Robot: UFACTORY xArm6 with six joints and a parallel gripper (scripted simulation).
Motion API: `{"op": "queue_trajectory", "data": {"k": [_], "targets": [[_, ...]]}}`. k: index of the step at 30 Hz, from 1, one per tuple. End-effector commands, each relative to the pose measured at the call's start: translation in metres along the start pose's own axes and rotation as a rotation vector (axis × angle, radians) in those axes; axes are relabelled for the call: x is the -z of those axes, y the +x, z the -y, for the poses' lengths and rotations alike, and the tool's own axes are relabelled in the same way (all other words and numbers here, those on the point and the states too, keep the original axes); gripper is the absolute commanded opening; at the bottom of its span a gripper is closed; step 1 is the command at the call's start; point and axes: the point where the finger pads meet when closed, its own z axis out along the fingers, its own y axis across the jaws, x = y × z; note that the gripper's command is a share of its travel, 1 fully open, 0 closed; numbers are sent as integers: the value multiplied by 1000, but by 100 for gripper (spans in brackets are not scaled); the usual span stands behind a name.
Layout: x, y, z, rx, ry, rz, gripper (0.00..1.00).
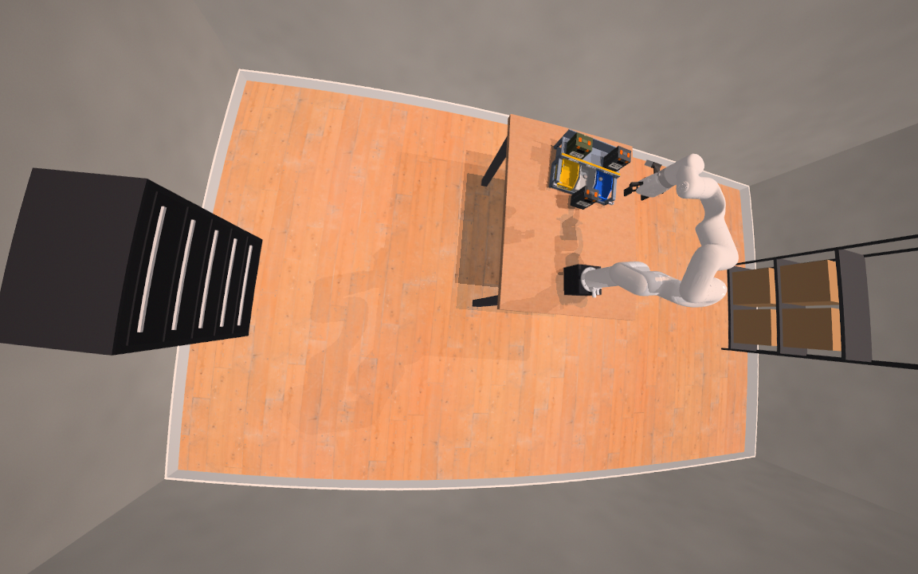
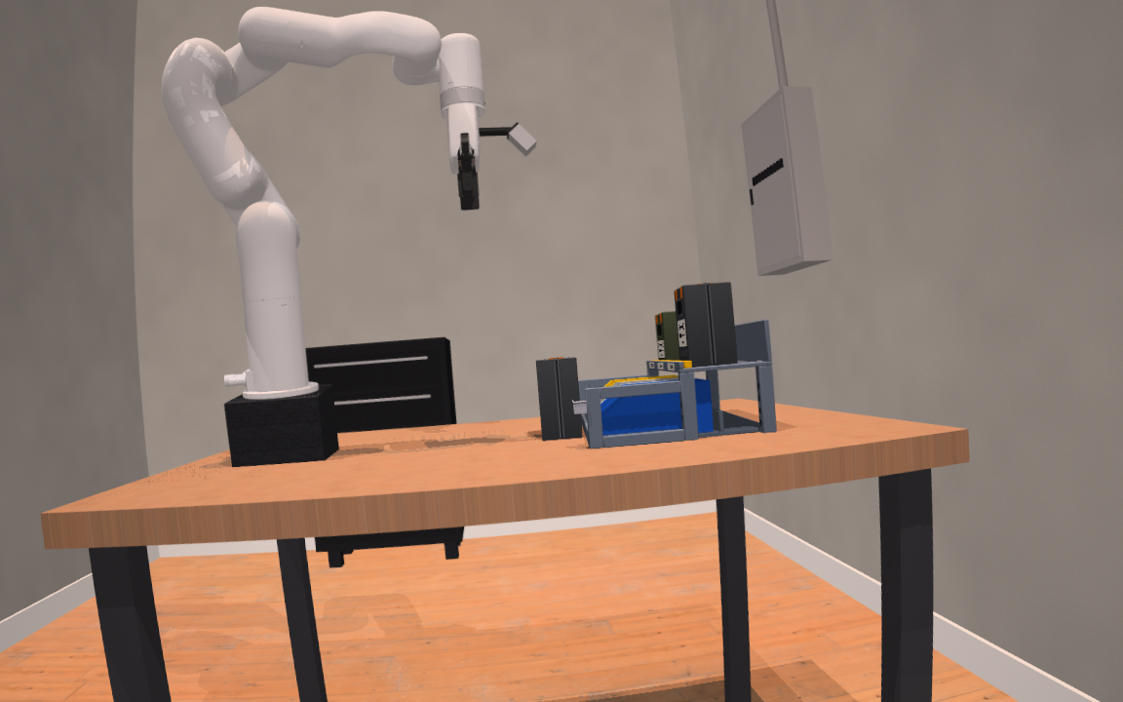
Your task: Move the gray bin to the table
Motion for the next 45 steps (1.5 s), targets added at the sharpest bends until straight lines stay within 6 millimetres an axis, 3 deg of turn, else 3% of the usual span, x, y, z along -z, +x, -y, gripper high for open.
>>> {"op": "queue_trajectory", "data": {"k": [1, 9, 14, 26, 31, 43, 45], "targets": [[11, 0, 0, 0, -2, 6, 100], [11, 0, 0, 0, -2, 6, 100], [60, 0, 0, 0, -2, 6, 100], [60, 0, 0, 0, -2, 6, 100], [109, 0, 0, 0, -2, 6, 100], [109, 0, 0, 0, -2, 6, 100], [128, 0, 0, 0, -2, 7, 100]]}}
